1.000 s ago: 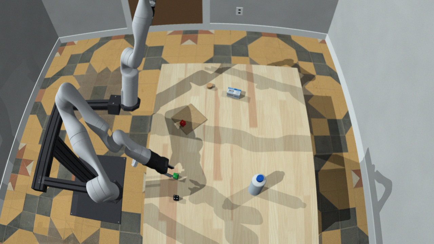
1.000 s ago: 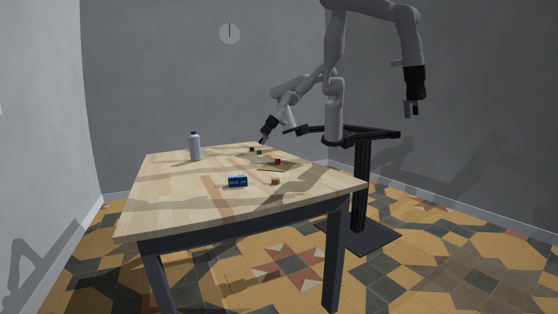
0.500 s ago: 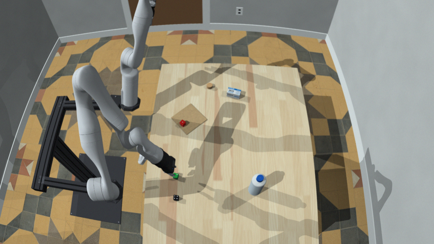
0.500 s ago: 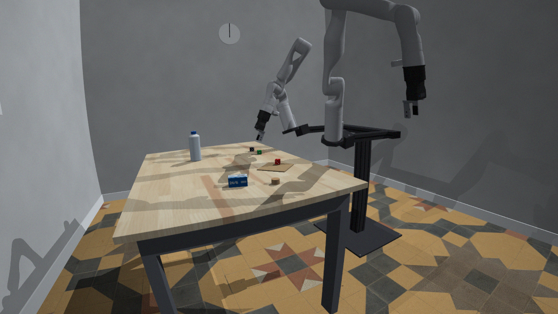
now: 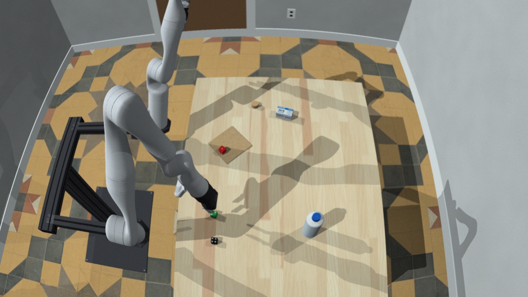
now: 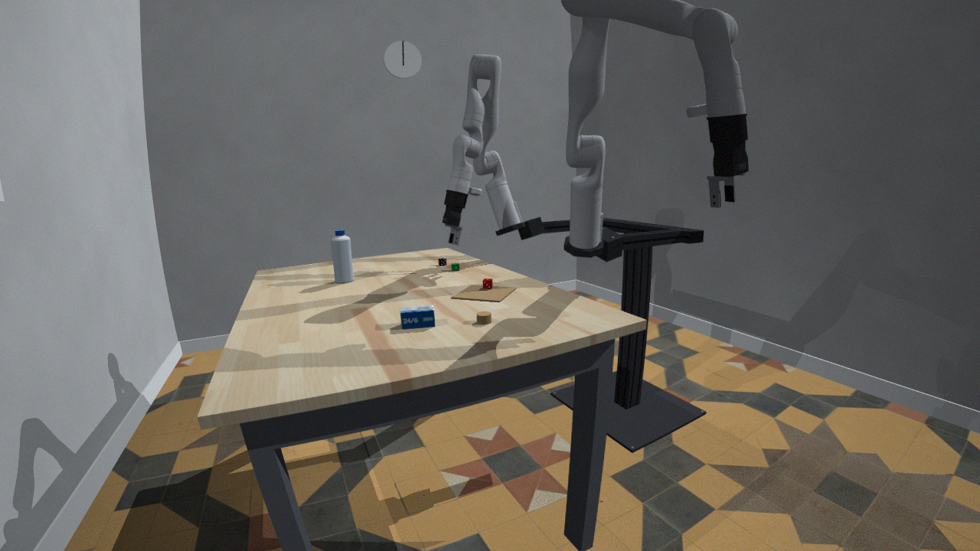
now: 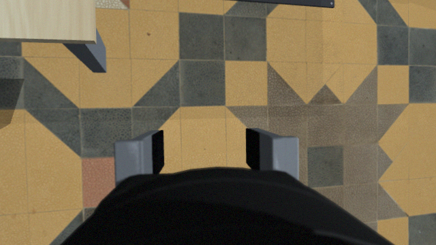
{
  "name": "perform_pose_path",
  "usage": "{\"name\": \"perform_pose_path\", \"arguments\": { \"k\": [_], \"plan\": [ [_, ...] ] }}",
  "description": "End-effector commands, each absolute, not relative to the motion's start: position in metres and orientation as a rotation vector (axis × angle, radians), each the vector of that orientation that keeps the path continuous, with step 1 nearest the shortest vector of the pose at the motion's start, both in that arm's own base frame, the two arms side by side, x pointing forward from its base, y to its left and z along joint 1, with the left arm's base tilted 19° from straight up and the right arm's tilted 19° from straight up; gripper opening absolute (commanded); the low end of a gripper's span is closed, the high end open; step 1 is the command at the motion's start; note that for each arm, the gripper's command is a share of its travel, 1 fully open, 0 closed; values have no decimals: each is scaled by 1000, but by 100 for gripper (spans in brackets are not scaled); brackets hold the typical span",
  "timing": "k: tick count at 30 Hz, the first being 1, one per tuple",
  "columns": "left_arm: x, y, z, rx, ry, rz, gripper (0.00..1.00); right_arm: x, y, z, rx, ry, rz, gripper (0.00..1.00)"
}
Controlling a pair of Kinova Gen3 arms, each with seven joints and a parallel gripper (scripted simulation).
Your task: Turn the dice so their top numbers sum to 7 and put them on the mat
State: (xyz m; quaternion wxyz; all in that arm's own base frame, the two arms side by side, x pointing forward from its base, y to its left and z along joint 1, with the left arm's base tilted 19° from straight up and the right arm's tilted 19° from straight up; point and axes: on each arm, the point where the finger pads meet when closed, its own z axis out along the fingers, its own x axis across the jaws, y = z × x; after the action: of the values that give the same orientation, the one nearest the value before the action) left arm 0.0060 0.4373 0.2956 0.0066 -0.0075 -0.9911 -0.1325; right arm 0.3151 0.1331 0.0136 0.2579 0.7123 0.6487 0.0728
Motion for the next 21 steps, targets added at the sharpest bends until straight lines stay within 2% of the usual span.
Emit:
{"name": "perform_pose_path", "arguments": {
  "k": [1,21],
  "plan": [
    [6,437,296,-23,-3101,-417,100,317,134,15,1966,1774,134,79],
    [6,437,296,-23,-3101,-417,100,321,137,32,2063,1824,6,79]
  ]
}}
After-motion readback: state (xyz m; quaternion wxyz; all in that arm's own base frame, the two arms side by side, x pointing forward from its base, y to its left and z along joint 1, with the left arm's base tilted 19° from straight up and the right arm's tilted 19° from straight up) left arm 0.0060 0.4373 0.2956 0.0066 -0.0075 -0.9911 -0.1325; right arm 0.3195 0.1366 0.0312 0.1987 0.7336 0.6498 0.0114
